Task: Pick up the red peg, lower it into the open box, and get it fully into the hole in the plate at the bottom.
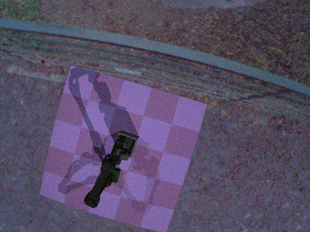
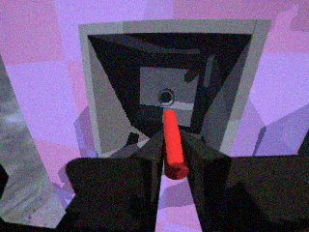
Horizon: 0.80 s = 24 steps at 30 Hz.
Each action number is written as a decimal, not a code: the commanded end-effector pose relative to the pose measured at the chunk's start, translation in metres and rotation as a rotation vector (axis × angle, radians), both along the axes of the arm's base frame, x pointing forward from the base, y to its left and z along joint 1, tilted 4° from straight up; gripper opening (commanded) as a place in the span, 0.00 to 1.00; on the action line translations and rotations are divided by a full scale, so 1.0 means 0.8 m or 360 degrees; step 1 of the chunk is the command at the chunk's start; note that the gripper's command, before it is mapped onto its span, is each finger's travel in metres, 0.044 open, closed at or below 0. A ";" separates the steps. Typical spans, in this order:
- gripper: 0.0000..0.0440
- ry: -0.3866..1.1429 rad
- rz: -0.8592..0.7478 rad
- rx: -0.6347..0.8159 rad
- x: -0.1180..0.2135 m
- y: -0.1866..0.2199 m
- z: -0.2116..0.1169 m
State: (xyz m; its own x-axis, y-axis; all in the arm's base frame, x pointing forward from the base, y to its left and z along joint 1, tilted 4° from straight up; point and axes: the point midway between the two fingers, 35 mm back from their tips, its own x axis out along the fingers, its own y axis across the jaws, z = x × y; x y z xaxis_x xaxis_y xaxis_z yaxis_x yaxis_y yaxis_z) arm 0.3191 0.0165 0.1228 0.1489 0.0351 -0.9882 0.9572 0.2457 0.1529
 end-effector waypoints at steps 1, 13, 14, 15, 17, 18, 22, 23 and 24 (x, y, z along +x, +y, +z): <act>0.02 0.0026 0.0012 0.0023 0.003 -0.001 -0.014; 0.00 0.0064 0.0050 0.0055 0.017 -0.007 -0.054; 0.00 0.0067 0.0056 0.0056 0.018 -0.007 -0.057; 0.00 0.0070 0.0063 0.0056 0.019 -0.007 -0.061; 0.00 0.0076 0.0075 0.0053 0.020 -0.007 -0.068; 0.00 0.0079 0.0080 0.0049 0.021 -0.007 -0.071; 0.03 0.0096 0.0100 0.0030 0.024 -0.009 -0.080; 0.06 0.0102 0.0105 0.0026 0.024 -0.010 -0.081; 0.10 0.0107 0.0110 0.0022 0.025 -0.010 -0.083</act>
State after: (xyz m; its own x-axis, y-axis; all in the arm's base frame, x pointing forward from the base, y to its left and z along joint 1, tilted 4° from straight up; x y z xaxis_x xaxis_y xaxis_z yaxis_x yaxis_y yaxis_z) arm 0.3369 0.0100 0.0591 0.0810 0.0668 -0.9945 0.9495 0.2983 0.0974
